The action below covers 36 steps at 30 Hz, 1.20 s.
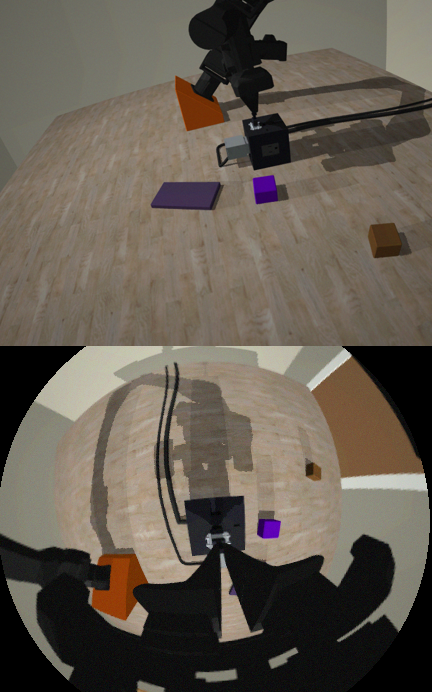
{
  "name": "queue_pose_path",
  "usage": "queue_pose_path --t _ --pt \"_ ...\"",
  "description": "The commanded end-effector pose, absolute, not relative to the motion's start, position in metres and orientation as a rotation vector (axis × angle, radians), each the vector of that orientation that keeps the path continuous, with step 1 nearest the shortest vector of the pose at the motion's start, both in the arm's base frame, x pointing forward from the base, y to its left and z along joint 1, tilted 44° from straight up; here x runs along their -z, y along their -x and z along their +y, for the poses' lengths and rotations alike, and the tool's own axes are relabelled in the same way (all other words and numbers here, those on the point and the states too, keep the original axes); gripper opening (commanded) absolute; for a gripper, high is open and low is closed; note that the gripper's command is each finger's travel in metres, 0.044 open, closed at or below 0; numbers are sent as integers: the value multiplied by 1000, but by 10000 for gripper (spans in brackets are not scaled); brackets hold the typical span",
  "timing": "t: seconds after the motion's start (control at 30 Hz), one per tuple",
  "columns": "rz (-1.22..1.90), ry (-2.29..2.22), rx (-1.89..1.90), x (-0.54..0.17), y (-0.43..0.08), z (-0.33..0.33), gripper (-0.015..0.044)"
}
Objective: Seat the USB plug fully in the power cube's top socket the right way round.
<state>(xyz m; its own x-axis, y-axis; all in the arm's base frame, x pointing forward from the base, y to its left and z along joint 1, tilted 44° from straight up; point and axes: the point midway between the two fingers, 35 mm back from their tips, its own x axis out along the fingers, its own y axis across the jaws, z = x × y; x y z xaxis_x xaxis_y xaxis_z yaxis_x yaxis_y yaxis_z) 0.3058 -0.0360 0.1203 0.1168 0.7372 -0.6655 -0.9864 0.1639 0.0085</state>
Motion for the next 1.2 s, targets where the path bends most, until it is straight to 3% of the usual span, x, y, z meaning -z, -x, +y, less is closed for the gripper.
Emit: queue_pose_path --t 0.0,1.17 --pt "608 499 -1339 -120 -306 -35 0" --pt "607 499 -1339 -117 -307 -33 0"
